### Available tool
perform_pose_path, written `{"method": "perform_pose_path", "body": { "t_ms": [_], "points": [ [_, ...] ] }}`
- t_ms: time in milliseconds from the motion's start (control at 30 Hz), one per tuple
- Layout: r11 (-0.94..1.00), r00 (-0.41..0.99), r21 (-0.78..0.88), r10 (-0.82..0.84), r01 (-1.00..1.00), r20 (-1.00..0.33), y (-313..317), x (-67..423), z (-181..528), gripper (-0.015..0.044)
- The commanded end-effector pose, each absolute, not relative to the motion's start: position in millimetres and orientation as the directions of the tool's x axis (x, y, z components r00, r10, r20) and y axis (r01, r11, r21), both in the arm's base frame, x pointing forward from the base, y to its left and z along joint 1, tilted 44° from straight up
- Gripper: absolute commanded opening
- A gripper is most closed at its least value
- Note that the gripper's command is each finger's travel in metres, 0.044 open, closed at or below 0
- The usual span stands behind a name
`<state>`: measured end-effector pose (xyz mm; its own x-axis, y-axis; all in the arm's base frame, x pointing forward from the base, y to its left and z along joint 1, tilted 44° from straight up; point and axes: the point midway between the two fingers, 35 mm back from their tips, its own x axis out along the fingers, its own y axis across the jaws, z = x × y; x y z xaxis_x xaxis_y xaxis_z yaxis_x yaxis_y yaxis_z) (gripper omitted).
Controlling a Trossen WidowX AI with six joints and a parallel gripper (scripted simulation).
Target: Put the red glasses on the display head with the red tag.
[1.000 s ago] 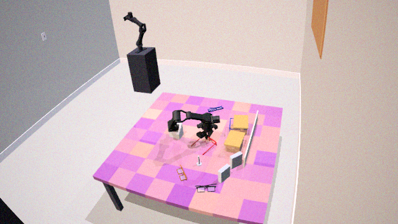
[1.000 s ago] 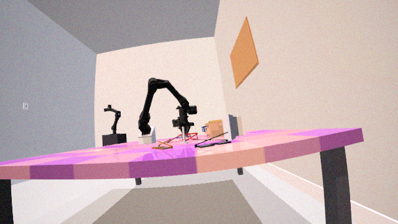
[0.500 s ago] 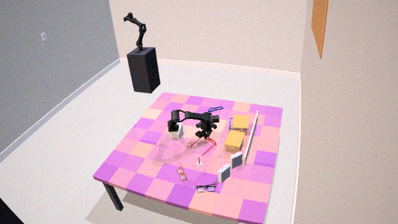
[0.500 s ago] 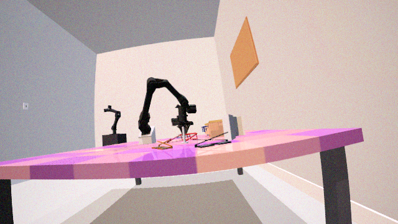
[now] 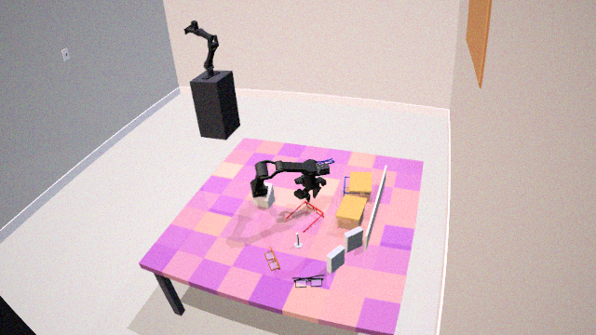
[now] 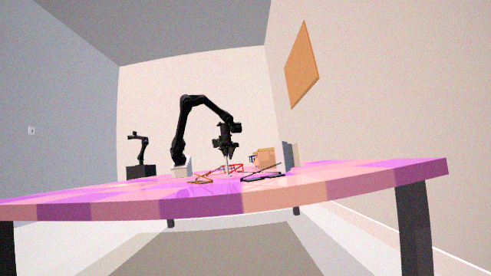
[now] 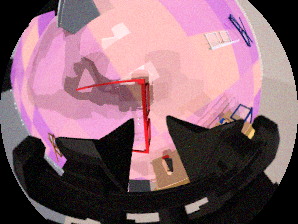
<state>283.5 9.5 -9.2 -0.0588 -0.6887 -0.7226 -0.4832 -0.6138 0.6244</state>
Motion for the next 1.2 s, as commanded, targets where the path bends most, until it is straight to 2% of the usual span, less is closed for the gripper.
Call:
{"method": "perform_pose_path", "body": {
  "t_ms": [0, 133, 200, 233, 1167],
  "points": [
    [-0.615, -0.058, 0.625, -0.689, -0.480, -0.722, 9.4, 283.7, -9.5, 0.0200],
    [-0.611, -0.069, 0.626, -0.687, -0.485, -0.723, 8.4, 279.5, -1.4, 0.0200],
    [-0.611, -0.069, 0.626, -0.687, -0.485, -0.723, 8.4, 279.5, -1.4, 0.0147],
    [-0.611, -0.069, 0.626, -0.687, -0.485, -0.723, 8.4, 279.5, -1.4, 0.0140],
    [-0.611, -0.068, 0.626, -0.687, -0.485, -0.724, -14.7, 278.9, -26.2, 0.0140]
  ]
}}
